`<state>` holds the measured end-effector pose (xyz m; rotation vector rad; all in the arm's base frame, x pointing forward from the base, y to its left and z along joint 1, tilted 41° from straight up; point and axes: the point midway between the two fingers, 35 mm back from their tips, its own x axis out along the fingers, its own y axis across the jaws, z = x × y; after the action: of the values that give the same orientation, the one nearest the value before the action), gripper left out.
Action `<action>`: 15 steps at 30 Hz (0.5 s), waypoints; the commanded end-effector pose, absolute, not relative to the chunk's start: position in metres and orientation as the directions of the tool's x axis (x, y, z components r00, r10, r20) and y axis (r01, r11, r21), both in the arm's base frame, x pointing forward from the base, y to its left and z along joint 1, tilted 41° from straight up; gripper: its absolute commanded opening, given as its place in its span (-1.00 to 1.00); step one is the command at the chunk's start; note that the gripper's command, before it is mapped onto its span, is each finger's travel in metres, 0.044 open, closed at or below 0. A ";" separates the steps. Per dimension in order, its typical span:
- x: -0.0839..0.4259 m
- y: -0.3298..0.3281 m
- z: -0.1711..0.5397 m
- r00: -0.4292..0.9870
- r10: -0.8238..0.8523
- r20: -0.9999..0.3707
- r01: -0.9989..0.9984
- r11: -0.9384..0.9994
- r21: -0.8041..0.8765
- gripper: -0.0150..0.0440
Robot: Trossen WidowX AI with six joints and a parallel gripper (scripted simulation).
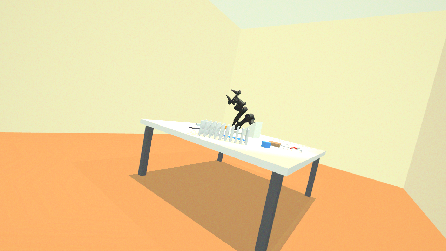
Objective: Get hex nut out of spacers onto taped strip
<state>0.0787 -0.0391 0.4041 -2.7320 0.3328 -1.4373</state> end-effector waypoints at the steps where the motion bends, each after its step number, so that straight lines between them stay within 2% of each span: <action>1: 0.079 -0.037 0.405 0.549 -0.201 0.811 -0.183 -0.976 -0.118 0.95; 4: 0.089 -0.013 0.412 0.563 -0.138 0.815 -0.341 -0.937 0.077 1.00; 7: 0.108 0.017 0.416 0.597 -0.060 0.800 -0.506 -0.802 0.318 1.00; 11: 0.141 0.053 0.412 0.665 0.030 0.746 -0.634 -0.505 0.585 1.00; 15: 0.183 0.081 0.397 0.749 0.095 0.655 -0.643 -0.133 0.754 1.00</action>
<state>0.1570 0.0651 0.4064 -3.7862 0.9896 -1.6846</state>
